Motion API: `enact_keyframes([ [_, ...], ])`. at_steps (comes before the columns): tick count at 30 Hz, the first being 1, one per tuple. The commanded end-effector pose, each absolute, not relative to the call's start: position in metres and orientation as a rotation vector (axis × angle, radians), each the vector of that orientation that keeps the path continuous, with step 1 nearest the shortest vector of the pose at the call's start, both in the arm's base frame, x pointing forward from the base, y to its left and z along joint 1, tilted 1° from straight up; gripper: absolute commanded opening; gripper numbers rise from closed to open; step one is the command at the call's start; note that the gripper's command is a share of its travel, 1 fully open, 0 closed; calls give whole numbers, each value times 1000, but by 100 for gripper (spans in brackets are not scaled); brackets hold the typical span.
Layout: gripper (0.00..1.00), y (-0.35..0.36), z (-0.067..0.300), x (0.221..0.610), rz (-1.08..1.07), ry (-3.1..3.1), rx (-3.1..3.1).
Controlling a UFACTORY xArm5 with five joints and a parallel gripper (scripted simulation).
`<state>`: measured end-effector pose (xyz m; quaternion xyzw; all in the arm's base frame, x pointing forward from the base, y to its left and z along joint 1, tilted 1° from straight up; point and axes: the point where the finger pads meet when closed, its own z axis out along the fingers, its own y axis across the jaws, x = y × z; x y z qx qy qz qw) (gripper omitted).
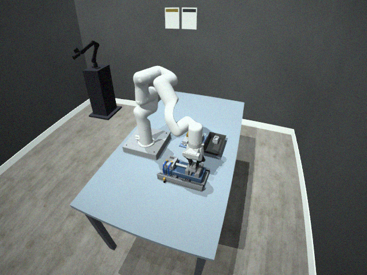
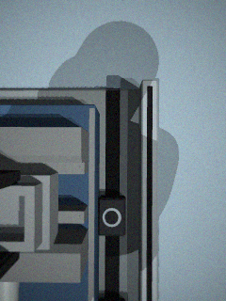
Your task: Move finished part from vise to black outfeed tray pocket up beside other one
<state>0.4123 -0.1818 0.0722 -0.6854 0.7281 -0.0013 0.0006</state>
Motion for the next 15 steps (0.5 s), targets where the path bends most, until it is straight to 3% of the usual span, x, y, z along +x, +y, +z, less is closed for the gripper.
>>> enact_keyframes([
  [1,0,-182,74,413,-7,2286,-2152],
  [15,0,-182,88,413,-8,2286,-2152],
])
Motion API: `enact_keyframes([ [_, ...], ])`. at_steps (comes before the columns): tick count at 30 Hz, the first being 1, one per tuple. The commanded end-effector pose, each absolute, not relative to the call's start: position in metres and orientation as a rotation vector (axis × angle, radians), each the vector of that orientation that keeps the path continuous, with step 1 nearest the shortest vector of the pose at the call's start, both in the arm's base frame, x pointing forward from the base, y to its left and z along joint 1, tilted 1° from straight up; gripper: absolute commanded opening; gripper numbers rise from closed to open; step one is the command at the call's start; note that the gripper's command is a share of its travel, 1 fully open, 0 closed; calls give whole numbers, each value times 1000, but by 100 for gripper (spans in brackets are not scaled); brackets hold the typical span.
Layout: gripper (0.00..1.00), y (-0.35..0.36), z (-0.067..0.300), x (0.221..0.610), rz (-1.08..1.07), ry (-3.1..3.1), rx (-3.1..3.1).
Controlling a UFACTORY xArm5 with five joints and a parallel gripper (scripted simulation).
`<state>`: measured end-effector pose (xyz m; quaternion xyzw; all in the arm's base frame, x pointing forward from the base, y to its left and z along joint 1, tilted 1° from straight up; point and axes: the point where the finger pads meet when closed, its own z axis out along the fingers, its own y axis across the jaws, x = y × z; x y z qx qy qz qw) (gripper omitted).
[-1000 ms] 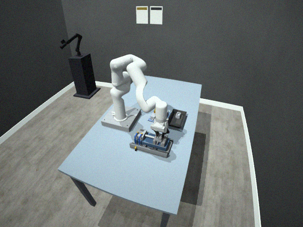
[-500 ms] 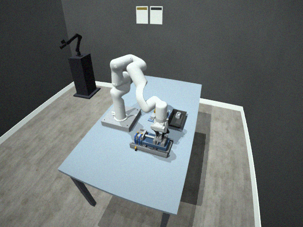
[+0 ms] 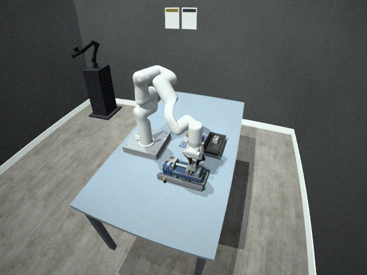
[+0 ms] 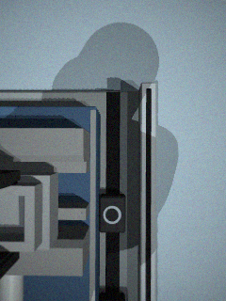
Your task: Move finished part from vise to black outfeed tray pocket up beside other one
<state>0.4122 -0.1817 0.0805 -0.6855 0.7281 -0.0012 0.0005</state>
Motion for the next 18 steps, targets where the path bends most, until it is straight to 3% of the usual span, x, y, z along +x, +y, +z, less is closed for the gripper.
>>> enact_keyframes([
  [1,0,-182,88,413,-8,2286,-2152],
  [18,0,-182,114,413,-8,2286,-2152],
])
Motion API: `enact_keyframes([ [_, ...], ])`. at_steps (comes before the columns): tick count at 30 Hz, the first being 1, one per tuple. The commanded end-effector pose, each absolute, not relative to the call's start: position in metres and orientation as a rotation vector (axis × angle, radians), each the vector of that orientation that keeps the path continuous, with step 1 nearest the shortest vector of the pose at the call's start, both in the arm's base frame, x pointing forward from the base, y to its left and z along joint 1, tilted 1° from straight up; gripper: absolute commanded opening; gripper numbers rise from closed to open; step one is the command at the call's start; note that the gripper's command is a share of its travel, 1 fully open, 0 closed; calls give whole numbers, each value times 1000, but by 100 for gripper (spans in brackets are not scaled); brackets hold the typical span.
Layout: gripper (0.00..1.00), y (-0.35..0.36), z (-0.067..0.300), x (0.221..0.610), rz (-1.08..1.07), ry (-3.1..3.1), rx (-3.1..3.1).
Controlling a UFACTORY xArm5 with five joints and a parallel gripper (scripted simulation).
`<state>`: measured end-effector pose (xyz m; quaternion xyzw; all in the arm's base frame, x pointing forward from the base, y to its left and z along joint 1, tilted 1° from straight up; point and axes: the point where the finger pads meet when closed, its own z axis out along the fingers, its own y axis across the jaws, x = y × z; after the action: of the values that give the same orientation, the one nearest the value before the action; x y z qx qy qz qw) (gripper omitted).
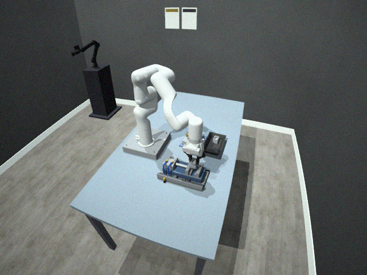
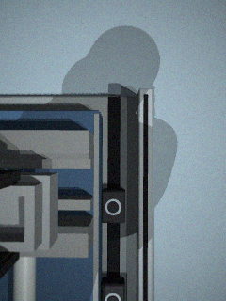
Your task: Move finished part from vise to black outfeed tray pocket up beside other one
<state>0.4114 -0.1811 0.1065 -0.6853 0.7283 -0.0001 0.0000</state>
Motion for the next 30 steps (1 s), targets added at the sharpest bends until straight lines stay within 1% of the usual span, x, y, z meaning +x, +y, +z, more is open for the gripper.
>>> enact_keyframes([
  [1,0,-182,115,413,-8,2286,-2152],
  [18,0,-177,119,416,-7,2287,-2151],
  [22,0,-151,119,431,-6,2288,-2150],
  [26,0,-100,119,454,-3,2291,-2148],
  [30,0,-65,118,462,0,2295,-2145],
])
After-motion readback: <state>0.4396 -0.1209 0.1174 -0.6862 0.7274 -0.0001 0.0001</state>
